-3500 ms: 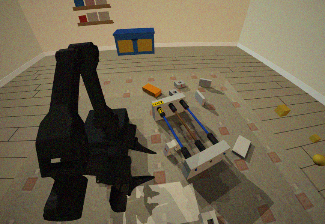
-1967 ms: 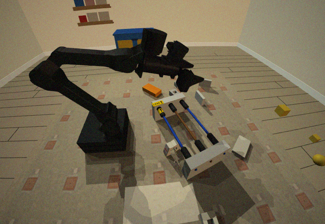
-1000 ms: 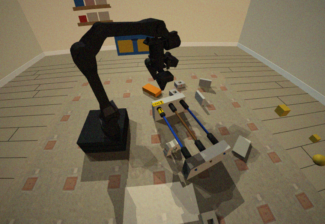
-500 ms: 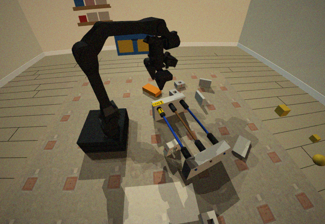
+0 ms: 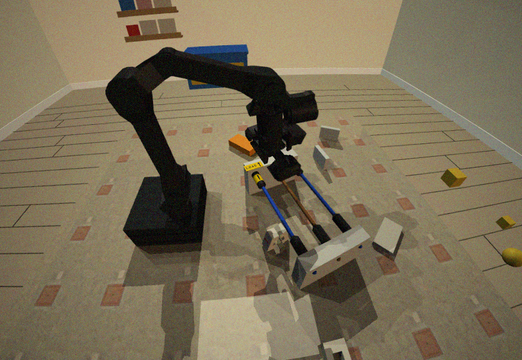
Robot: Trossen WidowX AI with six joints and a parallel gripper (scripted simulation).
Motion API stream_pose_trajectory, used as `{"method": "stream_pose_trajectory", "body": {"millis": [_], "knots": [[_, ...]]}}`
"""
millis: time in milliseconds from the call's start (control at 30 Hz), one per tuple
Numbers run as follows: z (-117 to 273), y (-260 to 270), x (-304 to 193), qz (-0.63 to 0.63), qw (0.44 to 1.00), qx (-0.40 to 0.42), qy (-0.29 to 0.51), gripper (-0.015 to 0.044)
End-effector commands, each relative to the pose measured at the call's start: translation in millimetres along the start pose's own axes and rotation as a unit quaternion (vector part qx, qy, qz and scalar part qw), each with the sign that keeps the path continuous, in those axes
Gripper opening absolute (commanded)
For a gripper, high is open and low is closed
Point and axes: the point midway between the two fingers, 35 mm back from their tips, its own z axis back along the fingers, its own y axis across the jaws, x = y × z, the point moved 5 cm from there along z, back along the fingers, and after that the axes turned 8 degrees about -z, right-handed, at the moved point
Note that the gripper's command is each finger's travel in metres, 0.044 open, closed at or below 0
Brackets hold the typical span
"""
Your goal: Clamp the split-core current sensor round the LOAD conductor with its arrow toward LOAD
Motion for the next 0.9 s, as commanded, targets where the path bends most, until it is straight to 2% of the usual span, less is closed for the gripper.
{"method": "stream_pose_trajectory", "body": {"millis": [0,267,867], "knots": [[-19,-43,-12,0.012,0.999,0.006,-0.029,0.0281],[-56,-116,-58,0.038,0.996,-0.016,-0.084,0.0281],[-77,-119,-54,0.039,0.995,-0.017,-0.085,0.0281]]}}
